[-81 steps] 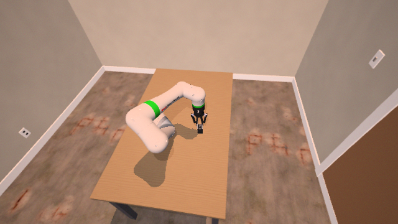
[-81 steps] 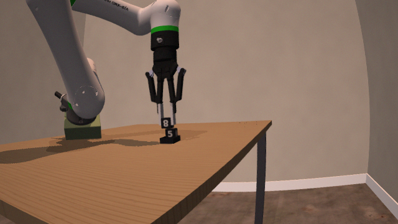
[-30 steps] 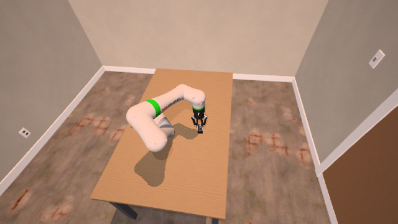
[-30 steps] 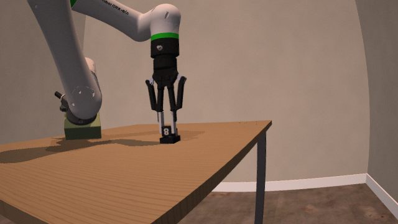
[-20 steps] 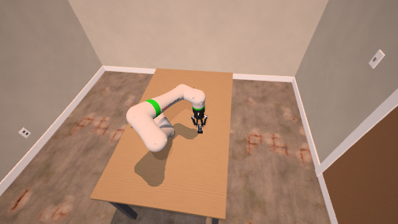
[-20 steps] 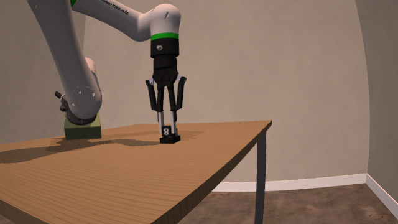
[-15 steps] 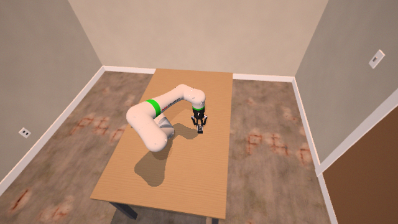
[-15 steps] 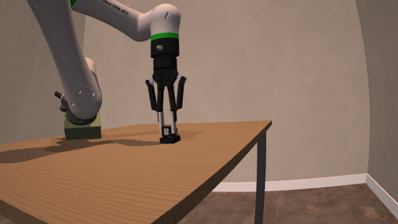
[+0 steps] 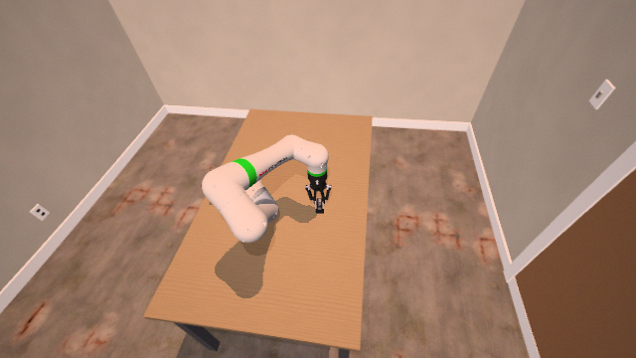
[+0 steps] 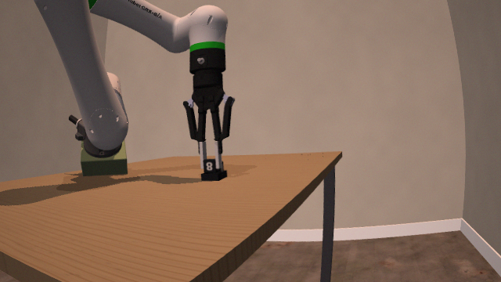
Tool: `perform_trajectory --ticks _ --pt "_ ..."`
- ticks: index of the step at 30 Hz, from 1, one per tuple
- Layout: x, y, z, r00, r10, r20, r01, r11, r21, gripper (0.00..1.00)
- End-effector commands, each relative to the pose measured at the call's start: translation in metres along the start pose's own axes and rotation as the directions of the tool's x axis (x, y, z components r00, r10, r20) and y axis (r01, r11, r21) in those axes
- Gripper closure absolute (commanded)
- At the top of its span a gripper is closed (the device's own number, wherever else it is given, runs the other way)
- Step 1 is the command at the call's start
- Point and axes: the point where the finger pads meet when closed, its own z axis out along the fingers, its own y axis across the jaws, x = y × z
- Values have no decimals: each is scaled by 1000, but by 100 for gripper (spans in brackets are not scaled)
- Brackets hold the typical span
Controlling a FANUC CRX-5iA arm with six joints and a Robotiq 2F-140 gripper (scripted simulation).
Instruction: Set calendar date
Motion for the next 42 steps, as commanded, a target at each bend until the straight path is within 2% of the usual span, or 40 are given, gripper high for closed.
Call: perform_trajectory --ticks 1,42 --pt "0 0 0 1000 0 0 0 1000 0 83" --pt "0 0 8 1000 0 0 0 1000 0 83"
